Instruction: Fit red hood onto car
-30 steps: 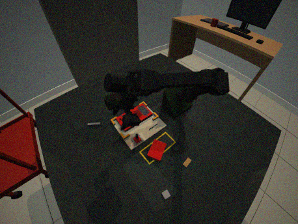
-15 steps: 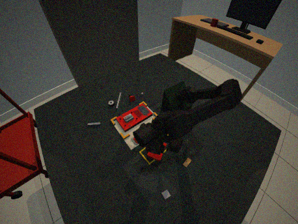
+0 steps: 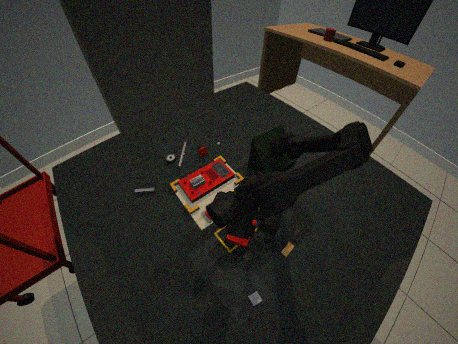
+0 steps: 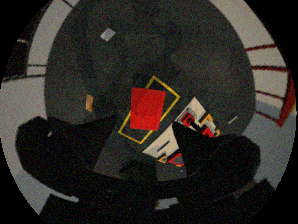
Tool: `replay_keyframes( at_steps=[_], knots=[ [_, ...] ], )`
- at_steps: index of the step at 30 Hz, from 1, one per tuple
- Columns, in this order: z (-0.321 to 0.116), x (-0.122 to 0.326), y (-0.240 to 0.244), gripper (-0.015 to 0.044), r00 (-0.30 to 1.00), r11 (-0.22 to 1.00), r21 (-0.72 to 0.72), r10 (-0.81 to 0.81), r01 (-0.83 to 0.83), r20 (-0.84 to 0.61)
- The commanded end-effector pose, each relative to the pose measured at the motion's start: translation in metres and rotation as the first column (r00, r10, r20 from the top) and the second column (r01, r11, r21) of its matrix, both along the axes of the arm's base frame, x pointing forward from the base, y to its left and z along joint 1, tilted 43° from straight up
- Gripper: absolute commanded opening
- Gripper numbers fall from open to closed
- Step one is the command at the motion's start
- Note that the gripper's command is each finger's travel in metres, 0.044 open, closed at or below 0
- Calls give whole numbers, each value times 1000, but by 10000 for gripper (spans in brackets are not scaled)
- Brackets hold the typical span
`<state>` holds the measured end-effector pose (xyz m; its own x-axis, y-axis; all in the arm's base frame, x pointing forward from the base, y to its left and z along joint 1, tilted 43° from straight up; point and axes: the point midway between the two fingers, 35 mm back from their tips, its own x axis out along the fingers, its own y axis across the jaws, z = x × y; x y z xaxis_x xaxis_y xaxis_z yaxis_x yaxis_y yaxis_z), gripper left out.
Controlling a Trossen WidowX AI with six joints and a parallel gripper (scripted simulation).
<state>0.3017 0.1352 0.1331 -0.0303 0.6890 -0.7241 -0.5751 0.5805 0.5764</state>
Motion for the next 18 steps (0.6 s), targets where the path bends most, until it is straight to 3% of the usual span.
replay_keyframes(
  at_steps=[1,18],
  knots=[
    [-5,-1,1,440,1000,1000,-5,-2,2,-8],
    [-16,-1,11,440,1000,1000,-5,-2,2,-8]
  ],
)
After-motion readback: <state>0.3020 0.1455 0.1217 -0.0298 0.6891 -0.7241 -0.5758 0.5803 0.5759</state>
